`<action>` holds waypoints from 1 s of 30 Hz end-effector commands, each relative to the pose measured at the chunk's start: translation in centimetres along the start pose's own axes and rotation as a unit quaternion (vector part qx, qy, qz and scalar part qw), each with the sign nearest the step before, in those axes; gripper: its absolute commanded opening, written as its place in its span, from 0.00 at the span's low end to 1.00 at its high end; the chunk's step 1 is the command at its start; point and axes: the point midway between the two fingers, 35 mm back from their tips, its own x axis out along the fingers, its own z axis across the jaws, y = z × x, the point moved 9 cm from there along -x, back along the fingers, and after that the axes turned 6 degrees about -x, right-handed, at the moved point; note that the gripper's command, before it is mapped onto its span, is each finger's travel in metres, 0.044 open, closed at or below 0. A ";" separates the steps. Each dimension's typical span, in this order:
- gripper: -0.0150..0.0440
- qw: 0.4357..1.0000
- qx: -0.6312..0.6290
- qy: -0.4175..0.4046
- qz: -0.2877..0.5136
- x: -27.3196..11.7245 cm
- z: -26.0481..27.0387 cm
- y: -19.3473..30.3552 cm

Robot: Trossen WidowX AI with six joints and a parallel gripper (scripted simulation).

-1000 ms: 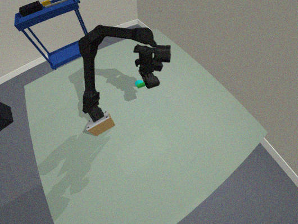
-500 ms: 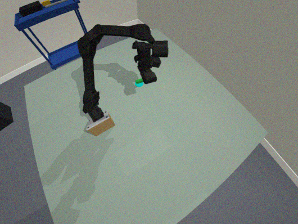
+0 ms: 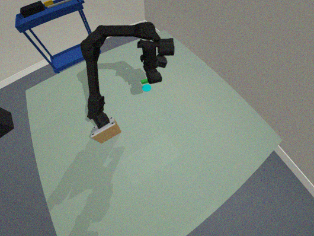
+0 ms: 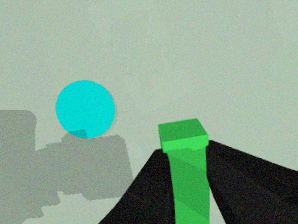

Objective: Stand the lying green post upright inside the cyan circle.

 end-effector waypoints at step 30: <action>0.29 0.999 0.046 -0.014 0.005 -0.1 6.2 0.7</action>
